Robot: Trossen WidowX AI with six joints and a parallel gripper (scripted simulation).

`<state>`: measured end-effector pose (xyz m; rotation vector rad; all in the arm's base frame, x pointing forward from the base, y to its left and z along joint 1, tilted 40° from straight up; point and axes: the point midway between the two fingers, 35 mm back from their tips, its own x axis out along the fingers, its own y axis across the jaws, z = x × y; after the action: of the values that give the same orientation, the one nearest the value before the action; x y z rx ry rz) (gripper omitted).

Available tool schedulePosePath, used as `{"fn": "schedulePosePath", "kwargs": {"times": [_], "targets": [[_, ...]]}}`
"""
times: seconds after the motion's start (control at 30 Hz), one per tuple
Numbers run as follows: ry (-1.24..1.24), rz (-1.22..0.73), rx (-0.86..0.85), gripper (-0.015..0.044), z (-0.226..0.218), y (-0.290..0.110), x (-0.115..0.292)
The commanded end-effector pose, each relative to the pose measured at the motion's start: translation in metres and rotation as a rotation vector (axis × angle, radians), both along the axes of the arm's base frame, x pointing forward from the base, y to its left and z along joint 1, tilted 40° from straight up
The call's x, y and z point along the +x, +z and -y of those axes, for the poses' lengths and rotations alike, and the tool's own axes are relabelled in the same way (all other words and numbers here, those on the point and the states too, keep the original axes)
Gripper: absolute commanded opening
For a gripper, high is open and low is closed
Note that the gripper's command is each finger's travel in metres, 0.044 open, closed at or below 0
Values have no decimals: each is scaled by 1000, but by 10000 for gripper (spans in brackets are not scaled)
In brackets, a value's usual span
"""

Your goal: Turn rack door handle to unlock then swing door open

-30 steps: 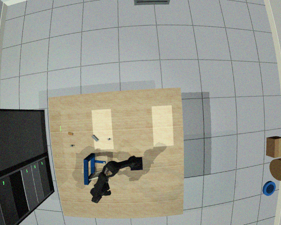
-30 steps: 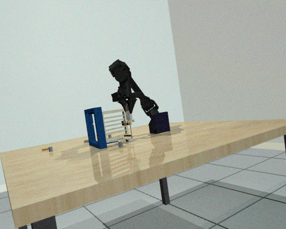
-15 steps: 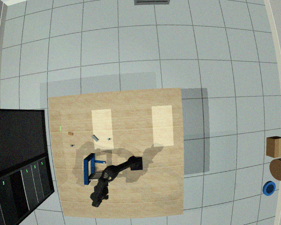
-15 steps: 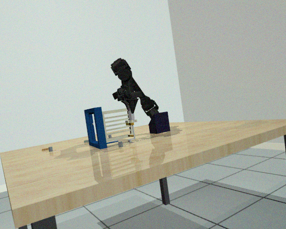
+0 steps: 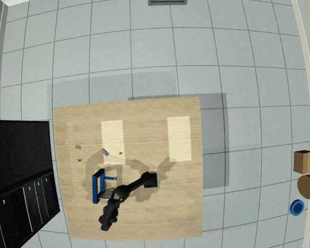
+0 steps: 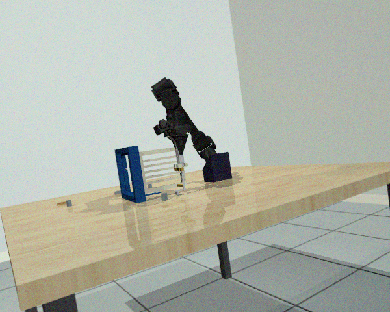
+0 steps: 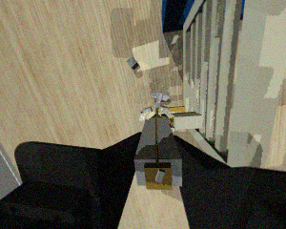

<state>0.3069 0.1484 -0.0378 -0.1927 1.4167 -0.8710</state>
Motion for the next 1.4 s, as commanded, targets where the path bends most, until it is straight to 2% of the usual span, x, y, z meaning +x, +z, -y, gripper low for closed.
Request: {"fn": "schedulePosePath", "kwargs": {"times": [0.0,0.27,0.6,0.63,1.37], "targets": [[-21,10,0,27,0,-1,1],[-21,10,0,27,0,-1,1],[-21,10,0,289,0,-1,1],[-21,10,0,299,0,-1,1],[-9,6,3,299,-17,18,5]]}}
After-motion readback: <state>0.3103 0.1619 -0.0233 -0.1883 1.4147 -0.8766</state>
